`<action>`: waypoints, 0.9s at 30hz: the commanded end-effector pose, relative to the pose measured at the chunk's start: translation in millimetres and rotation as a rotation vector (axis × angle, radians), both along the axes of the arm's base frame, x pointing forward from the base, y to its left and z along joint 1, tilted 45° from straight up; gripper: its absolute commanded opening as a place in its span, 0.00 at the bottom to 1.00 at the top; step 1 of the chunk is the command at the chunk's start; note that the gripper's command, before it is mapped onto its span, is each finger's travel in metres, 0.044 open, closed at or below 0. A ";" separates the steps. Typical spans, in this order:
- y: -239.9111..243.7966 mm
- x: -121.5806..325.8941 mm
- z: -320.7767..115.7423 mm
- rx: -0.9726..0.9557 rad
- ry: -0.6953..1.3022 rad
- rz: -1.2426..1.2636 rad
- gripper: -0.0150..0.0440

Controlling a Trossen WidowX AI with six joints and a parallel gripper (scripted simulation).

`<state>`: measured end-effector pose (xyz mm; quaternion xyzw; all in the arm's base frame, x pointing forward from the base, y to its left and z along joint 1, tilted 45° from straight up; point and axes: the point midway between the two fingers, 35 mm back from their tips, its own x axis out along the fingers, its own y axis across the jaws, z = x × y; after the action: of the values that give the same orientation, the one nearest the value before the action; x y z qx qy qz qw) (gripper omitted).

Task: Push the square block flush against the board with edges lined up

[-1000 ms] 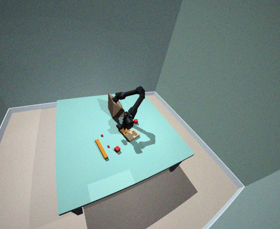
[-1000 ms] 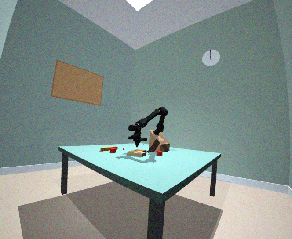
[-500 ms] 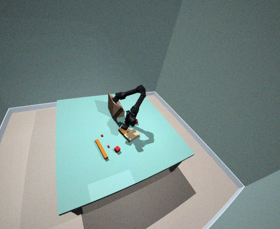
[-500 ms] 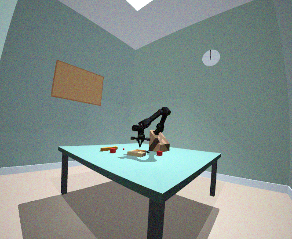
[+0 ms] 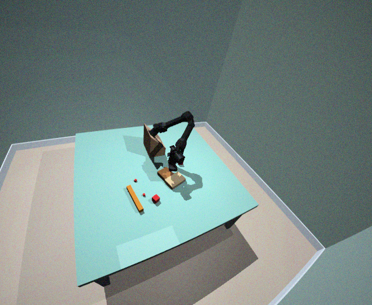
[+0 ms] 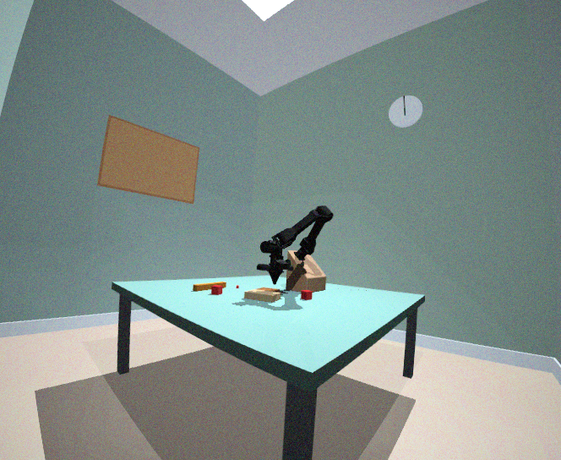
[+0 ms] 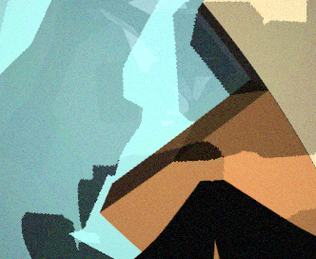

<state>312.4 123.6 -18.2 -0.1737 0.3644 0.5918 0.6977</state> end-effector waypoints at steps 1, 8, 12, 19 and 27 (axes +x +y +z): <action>5.4 -4.5 6.4 -0.002 -0.115 0.112 0.25; 13.7 -12.4 14.4 -0.007 -0.284 0.285 0.25; 18.4 -17.2 18.8 -0.008 -0.381 0.383 0.25; 18.4 -17.2 18.8 -0.008 -0.381 0.383 0.25; 60.7 -19.6 -17.2 -0.006 -0.440 0.444 0.25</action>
<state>295.6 175.1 -24.3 -0.3693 0.1630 0.6763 0.6161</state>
